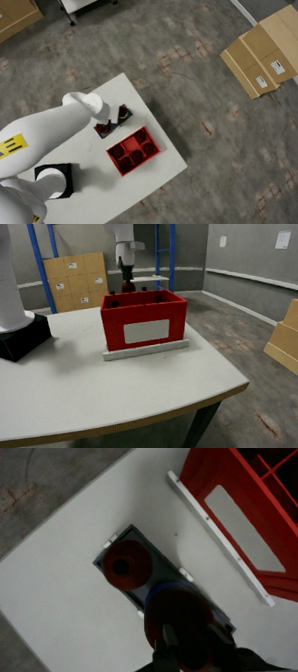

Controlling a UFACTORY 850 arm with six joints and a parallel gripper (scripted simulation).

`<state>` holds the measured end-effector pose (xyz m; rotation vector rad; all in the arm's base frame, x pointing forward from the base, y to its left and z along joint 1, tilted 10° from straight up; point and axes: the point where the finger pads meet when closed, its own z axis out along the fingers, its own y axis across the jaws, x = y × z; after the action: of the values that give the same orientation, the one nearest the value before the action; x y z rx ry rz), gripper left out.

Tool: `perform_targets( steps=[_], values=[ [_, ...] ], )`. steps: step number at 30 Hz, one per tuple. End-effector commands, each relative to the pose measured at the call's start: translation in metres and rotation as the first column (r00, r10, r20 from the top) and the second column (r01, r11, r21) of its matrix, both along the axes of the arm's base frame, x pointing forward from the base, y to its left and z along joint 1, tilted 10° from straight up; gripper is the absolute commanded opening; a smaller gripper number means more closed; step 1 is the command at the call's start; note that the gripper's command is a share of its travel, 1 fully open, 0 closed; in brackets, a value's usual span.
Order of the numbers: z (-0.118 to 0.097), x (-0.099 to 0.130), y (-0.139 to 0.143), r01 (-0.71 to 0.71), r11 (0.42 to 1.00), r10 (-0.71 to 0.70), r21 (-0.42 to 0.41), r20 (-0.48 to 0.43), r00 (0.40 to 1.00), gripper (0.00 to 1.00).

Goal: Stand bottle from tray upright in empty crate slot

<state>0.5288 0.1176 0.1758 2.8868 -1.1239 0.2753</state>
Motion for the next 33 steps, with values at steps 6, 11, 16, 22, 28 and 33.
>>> perform_targets(
  steps=[6,11,16,22,28,33],
  values=[
    [0.0064,-0.0001,0.0008,0.000,1.000,0.000,0.001,0.002,1.000,0.00],
    [0.0076,-0.0003,0.0009,0.000,1.000,0.000,0.001,0.002,1.000,0.00],
    [0.0078,-0.0004,0.0009,0.000,1.000,0.000,0.001,0.002,1.000,0.00],
    [0.0078,-0.0004,0.0009,0.000,1.000,0.000,0.001,0.002,1.000,0.00],
    [0.0078,-0.0004,0.0009,0.000,1.000,0.000,0.001,0.002,1.000,0.00],
    [0.0081,-0.0004,0.0010,0.000,1.000,0.000,0.001,0.002,1.000,0.00]
  ],
)
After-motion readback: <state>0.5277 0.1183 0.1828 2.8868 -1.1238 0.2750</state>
